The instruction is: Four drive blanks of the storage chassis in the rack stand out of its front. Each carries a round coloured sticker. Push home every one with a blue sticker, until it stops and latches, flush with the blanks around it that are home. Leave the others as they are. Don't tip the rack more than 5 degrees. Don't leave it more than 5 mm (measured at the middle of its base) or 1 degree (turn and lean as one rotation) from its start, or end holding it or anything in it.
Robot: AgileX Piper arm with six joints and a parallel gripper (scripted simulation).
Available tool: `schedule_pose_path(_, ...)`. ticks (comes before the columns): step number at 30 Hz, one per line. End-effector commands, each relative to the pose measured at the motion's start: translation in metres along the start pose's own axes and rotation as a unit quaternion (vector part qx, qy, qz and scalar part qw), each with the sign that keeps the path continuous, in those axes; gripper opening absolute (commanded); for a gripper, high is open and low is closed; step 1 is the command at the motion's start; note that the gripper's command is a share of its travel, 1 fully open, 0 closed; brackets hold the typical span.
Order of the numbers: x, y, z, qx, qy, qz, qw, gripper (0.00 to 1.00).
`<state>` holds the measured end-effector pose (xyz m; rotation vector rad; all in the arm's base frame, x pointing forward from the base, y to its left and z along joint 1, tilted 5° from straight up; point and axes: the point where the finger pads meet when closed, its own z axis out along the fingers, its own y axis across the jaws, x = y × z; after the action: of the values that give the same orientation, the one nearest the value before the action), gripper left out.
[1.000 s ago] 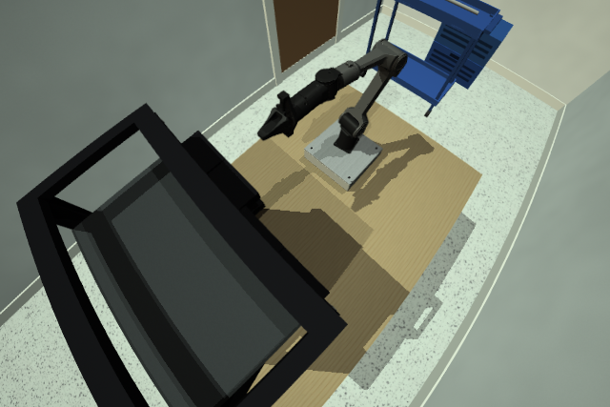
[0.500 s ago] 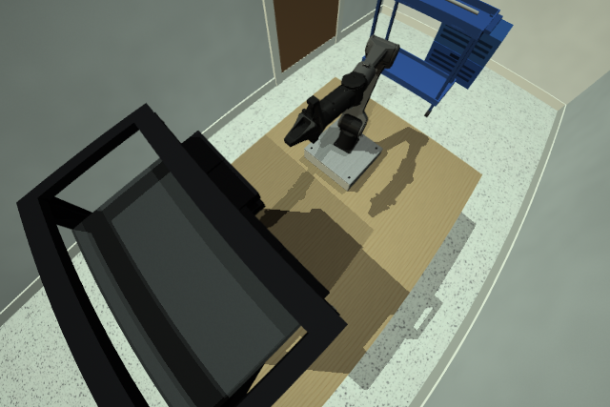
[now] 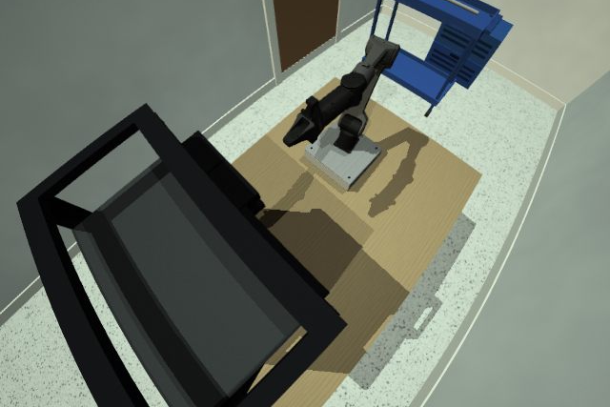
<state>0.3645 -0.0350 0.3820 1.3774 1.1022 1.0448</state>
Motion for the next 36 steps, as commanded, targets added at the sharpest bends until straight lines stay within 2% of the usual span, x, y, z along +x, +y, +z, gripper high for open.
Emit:
schedule_pose_path(1, 0.000, 0.002, 0.011, -0.001, 0.000, -0.004, 1.000, 0.00)
schedule_pose_path(5, -0.001, 0.004, 0.039, -0.001, 0.000, -0.004, 1.000, 0.00)
schedule_pose_path(15, -0.001, 0.004, 0.055, -0.001, 0.000, -0.004, 1.000, 0.00)
schedule_pose_path(22, -0.001, 0.004, 0.102, -0.001, 0.000, -0.004, 1.000, 0.00)
schedule_pose_path(27, -0.001, 0.004, 0.112, -0.001, 0.000, -0.004, 1.000, 0.00)
schedule_pose_path(36, -0.001, 0.004, 0.112, -0.001, 0.000, -0.004, 1.000, 0.00)
